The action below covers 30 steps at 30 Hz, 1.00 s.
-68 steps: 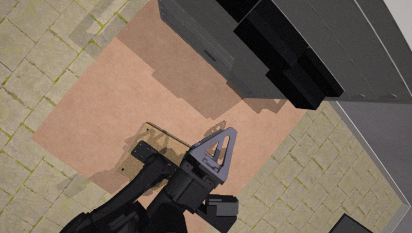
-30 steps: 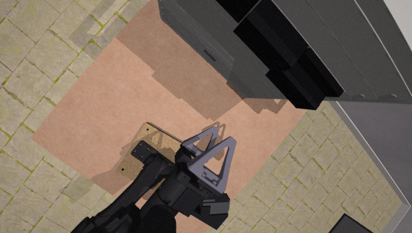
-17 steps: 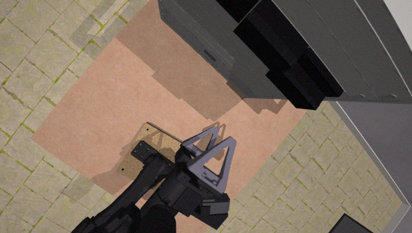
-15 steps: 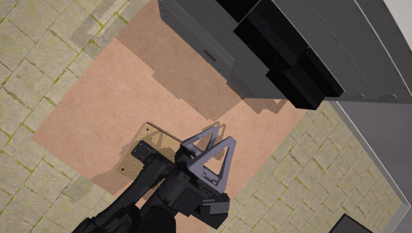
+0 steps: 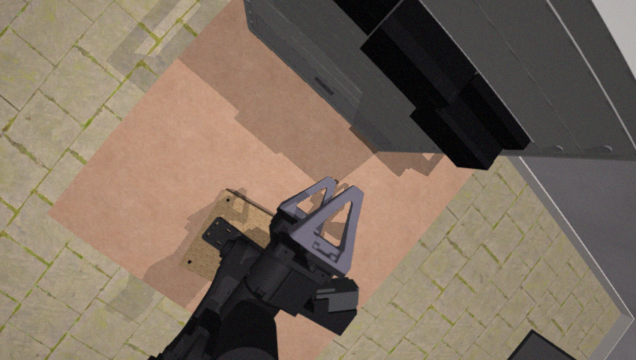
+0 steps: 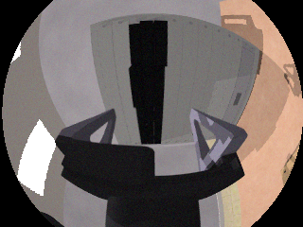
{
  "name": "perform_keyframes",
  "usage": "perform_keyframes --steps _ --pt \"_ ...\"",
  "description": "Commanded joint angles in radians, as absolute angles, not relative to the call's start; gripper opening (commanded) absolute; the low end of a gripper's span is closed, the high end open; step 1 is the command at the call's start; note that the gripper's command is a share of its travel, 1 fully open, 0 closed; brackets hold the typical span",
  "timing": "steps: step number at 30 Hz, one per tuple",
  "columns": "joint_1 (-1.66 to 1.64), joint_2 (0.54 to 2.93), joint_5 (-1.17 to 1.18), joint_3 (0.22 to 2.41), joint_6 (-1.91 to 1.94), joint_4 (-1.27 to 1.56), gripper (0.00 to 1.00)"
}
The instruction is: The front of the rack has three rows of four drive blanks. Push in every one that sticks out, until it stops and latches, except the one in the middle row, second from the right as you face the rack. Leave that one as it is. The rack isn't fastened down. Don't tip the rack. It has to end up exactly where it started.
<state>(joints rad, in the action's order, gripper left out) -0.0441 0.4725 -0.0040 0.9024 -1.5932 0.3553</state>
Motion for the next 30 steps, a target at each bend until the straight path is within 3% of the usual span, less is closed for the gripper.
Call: perform_keyframes --steps 1,11,30 --pt "-0.121 0.530 0.106 0.928 -1.571 0.282 1.00" --pt "-0.316 0.766 0.310 0.973 -1.553 0.090 1.00" --pt "-0.328 0.835 0.336 1.008 -1.544 0.025 1.00"
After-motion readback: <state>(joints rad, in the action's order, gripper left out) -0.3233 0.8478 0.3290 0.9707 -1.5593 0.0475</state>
